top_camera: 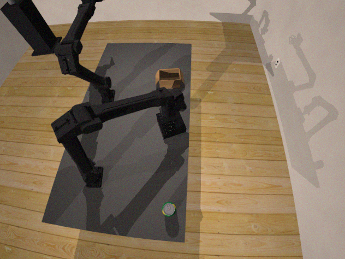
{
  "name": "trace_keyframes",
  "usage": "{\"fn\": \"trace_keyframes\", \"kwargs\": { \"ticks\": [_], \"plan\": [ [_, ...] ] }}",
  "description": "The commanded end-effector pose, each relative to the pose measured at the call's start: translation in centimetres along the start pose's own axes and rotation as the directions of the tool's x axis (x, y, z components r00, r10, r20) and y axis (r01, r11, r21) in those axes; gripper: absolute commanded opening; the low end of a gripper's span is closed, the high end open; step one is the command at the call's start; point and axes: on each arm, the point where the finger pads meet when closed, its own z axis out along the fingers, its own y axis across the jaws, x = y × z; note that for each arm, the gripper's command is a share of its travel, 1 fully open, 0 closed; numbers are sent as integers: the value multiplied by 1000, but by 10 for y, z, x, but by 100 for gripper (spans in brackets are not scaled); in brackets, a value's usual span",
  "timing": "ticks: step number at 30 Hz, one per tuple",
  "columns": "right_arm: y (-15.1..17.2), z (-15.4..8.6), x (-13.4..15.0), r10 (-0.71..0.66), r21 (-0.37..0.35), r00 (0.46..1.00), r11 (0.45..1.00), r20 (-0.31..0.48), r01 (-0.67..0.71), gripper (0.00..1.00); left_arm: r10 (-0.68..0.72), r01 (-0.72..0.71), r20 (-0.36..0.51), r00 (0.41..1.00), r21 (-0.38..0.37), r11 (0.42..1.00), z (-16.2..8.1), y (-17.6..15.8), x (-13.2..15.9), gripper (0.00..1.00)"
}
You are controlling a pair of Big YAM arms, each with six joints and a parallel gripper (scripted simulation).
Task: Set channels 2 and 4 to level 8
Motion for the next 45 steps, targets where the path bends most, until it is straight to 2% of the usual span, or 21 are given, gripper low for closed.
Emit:
{"fn": "trace_keyframes", "kwargs": {
  "ticks": [1,12,16,28,30,33,42,45],
  "plan": [
    [1,-7,-23,1,-7,1000,1000,26,-1,0,12,-12,28,1000,0,1000,0,1,-20,100],
    [3,-7,-23,1,-9,1000,1000,31,-1,0,12,-12,28,1000,0,1000,0,1,-20,100],
    [-1,13,0,1,5,1000,1000,-12,-1,0,12,-12,28,1000,0,1000,0,1,-20,100],
    [2,6,1,1,0,1000,1000,2,-1,0,12,-12,28,1000,0,1000,0,1,-20,100],
    [3,-3,0,1,-3,1000,1000,11,-1,0,12,-12,28,1000,0,1000,0,1,-20,100],
    [8,-37,-16,1,-21,998,1000,63,0,0,12,-12,28,1000,0,1000,0,1,-20,100],
    [8,-63,-14,1,-21,998,1000,64,0,0,12,-12,28,1000,0,1000,0,1,-20,100],
    [8,-65,-14,1,-21,998,1000,64,0,0,12,-12,28,1000,0,1000,0,1,-20,100]
  ]
}}
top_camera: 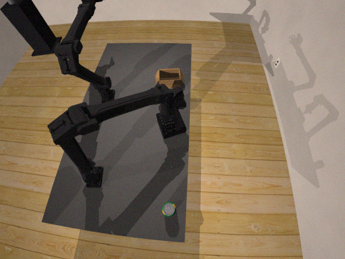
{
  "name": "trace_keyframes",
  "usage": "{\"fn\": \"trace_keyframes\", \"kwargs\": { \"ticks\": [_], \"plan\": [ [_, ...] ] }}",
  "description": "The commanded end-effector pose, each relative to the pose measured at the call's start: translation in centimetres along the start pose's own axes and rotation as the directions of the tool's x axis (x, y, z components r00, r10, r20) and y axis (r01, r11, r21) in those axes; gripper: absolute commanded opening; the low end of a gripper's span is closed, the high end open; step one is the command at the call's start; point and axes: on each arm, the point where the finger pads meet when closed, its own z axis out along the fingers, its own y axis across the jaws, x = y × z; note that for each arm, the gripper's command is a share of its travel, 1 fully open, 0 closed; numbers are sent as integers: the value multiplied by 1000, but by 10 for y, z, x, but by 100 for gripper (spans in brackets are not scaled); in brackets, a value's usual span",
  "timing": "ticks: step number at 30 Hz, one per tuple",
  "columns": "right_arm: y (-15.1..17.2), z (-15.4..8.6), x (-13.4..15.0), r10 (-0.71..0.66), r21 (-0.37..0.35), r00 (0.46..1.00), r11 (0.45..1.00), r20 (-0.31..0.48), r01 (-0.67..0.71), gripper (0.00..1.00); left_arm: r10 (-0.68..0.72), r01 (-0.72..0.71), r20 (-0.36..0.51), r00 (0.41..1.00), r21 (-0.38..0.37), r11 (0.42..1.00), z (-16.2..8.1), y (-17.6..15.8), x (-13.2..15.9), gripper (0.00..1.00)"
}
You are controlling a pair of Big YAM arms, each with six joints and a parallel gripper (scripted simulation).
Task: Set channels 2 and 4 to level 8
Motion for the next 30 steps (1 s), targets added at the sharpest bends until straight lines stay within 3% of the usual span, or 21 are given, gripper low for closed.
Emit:
{"fn": "trace_keyframes", "kwargs": {
  "ticks": [1,6,18,19,22,30],
  "plan": [
    [9,-43,-17,1,-22,998,1000,66,0,0,12,-12,28,1000,0,1000,0,1,-20,100],
    [5,-26,-5,1,-6,1000,1000,21,-1,0,12,-12,28,1000,0,1000,0,1,-20,100],
    [5,-26,-5,1,-6,1000,1000,21,-1,0,12,-12,28,1000,0,1000,0,1,-20,100],
    [5,-27,-5,1,-7,1000,1000,22,-1,100,12,-12,28,1000,0,1000,0,1,-20,100],
    [8,-48,-16,1,-21,998,1000,64,0,100,12,-12,28,1000,0,1000,0,1,-20,100],
    [8,-83,-14,1,-23,998,1000,68,0,100,12,-12,28,1000,0,1000,0,1,-20,100]
  ]
}}
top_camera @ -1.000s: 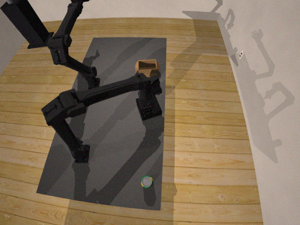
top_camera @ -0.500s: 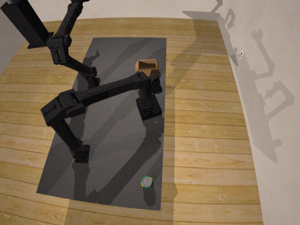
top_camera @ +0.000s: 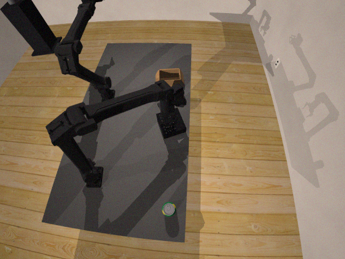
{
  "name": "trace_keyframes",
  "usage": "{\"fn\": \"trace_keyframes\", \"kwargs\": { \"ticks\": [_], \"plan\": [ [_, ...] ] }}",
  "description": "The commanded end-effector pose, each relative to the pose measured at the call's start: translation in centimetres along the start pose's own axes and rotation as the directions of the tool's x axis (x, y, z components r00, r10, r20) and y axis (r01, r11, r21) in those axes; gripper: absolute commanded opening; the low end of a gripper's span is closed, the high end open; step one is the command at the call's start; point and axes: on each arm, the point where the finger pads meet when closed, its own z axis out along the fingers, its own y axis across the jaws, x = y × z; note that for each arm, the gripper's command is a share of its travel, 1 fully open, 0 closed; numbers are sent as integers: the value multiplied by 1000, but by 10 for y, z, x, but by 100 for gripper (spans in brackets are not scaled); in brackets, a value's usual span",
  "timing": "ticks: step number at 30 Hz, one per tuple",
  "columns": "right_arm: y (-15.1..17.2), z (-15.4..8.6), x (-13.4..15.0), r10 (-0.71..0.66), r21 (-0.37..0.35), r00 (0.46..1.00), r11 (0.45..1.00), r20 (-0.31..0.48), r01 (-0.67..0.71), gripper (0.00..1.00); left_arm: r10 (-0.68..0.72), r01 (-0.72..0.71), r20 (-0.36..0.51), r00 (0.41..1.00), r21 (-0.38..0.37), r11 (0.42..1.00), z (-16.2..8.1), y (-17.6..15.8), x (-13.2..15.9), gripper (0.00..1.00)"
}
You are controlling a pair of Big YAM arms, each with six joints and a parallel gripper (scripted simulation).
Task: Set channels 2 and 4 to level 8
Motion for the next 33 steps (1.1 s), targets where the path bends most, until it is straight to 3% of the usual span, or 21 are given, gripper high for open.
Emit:
{"fn": "trace_keyframes", "kwargs": {
  "ticks": [1,3,11,17,20,21,33],
  "plan": [
    [8,-66,-16,2,-29,996,1000,87,1,100,12,-12,28,1000,0,1000,0,1,-20,100],
    [8,-66,-16,2,-29,996,1000,87,1,100,12,-12,28,1000,0,1000,0,1,-20,100],
    [7,-110,-12,2,-29,996,1000,88,1,100,12,-12,28,1000,0,1000,0,1,-20,100],
    [7,-120,-11,2,-27,997,1000,81,0,100,12,-12,28,1000,0,1000,0,1,-20,100],
    [7,-119,-10,2,-26,997,1000,78,0,100,12,-12,28,1000,0,1000,0,1,-20,100],
    [4,-108,-4,1,-17,999,1000,53,0,100,12,-12,28,1000,0,1000,0,1,-20,100],
    [4,-109,-4,1,-17,999,1000,53,0,100,12,-12,28,1000,0,1000,0,1,-20,100]
  ]
}}
